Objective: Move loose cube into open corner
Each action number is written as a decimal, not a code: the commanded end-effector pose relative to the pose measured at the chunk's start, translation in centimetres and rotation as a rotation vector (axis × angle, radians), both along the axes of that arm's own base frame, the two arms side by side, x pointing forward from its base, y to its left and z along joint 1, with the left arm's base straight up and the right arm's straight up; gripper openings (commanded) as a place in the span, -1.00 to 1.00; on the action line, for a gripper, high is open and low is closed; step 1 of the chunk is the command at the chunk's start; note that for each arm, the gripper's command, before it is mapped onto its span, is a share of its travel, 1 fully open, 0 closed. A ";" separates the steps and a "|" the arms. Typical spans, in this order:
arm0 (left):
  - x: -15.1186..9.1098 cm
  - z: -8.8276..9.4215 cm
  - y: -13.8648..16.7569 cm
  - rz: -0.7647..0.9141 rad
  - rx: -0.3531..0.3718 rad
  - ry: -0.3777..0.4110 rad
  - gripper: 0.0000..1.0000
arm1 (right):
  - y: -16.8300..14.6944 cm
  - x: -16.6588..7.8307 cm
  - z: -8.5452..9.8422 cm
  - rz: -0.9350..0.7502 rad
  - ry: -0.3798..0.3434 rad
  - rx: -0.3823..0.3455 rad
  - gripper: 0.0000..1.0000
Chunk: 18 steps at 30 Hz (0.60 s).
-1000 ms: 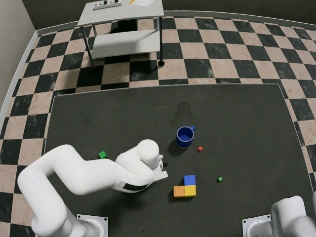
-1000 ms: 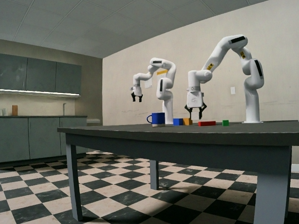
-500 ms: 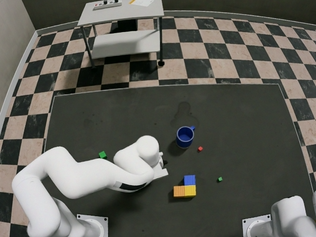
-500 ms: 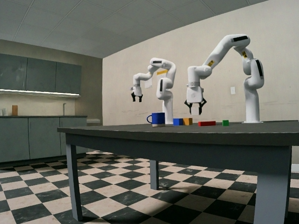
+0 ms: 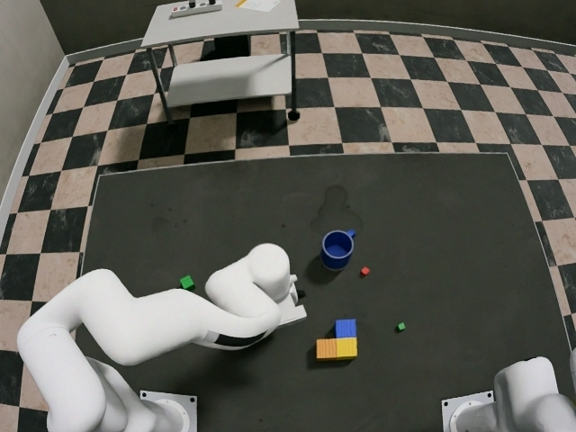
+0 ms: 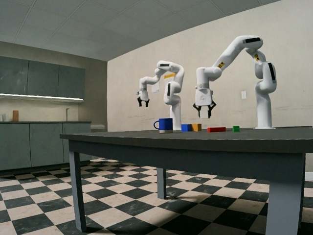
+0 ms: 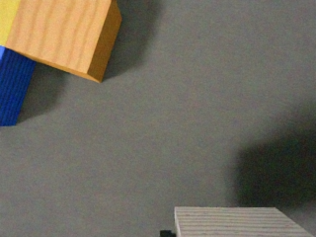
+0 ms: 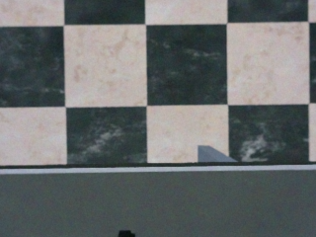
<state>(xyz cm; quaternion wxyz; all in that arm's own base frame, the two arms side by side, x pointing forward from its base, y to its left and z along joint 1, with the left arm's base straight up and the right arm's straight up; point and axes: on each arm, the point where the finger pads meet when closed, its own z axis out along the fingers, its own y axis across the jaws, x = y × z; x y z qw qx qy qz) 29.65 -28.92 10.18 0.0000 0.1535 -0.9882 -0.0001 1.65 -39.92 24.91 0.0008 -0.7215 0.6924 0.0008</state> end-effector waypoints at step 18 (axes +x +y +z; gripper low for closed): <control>-3.4 0.2 -7.2 -0.298 -0.002 -0.002 -1.00 | 0.0 0.0 0.1 0.000 0.000 -0.002 1.00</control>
